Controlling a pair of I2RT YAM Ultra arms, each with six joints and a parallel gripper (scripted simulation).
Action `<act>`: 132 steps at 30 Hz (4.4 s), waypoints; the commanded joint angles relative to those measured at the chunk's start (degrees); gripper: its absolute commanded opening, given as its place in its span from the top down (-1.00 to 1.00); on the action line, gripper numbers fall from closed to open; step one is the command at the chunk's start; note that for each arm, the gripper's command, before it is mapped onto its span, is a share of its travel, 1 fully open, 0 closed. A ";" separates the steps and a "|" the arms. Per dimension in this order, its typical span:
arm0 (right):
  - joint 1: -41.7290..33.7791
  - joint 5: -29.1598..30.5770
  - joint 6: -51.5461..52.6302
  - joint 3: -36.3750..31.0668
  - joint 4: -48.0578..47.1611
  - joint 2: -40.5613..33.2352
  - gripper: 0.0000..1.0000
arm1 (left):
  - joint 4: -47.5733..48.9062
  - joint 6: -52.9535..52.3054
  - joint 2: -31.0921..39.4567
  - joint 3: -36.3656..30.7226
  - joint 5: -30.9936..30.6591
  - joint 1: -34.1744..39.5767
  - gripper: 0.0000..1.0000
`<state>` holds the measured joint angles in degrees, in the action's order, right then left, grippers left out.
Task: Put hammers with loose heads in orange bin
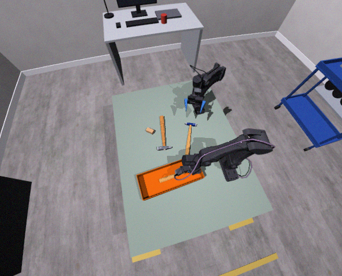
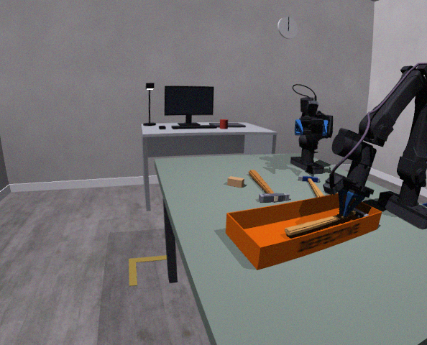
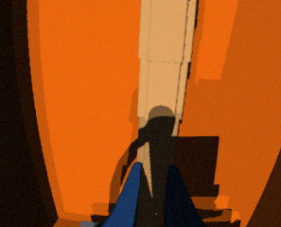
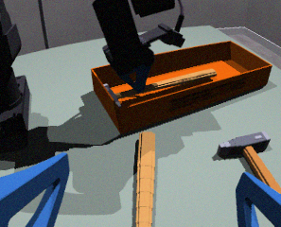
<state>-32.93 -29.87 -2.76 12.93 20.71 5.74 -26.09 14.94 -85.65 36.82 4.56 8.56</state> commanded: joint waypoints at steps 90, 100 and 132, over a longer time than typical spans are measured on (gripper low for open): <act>-16.88 26.92 5.56 14.04 29.00 24.83 -1.00 | -16.87 -12.68 45.27 -12.66 -4.51 1.98 -1.00; -26.61 36.12 10.59 18.77 35.45 32.84 -1.00 | -22.22 -17.78 60.53 -15.92 -8.16 0.28 -1.00; -20.94 33.42 5.36 22.16 23.25 42.05 -1.00 | -1.60 -18.13 56.34 0.26 -10.24 -8.99 -1.00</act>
<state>-55.90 4.60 4.80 32.01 50.24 44.60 -36.23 -4.58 -25.54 34.28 -5.98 0.60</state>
